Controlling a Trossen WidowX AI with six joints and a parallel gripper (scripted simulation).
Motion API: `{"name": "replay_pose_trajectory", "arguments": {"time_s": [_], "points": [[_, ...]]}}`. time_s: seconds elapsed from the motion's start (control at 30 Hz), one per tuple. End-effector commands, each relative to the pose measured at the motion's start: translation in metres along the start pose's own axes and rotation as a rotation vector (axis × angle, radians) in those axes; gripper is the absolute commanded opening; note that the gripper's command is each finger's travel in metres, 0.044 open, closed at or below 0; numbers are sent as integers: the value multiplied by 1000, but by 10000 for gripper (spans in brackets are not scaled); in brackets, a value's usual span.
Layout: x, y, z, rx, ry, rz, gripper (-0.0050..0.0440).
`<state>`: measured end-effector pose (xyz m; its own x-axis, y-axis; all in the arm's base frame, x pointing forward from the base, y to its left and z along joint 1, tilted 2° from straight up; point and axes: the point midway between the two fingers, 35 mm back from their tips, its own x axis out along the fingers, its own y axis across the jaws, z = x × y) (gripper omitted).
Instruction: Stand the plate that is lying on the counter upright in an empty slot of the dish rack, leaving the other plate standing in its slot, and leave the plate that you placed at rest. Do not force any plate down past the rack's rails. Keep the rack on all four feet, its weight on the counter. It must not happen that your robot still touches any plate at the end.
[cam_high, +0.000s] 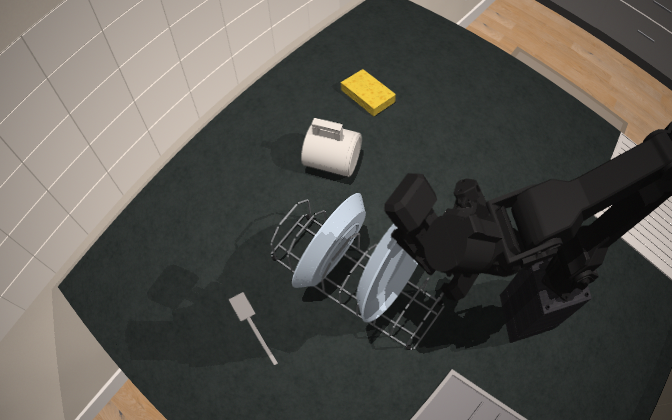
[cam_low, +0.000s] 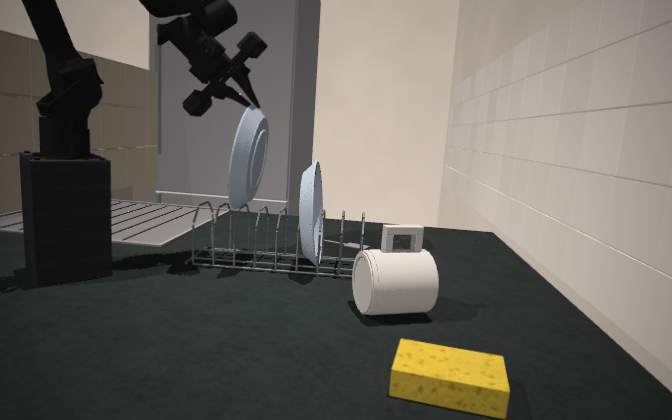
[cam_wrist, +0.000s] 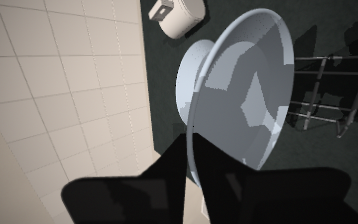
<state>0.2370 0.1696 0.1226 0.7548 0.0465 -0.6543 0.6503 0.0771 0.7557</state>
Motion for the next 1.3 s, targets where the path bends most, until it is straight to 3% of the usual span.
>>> {"name": "replay_pose_trajectory", "arguments": {"time_s": [0.0,1.27], "points": [[4,-1,2,1,-11,4,0],[-11,13,-1,0,-6,1,0]]}}
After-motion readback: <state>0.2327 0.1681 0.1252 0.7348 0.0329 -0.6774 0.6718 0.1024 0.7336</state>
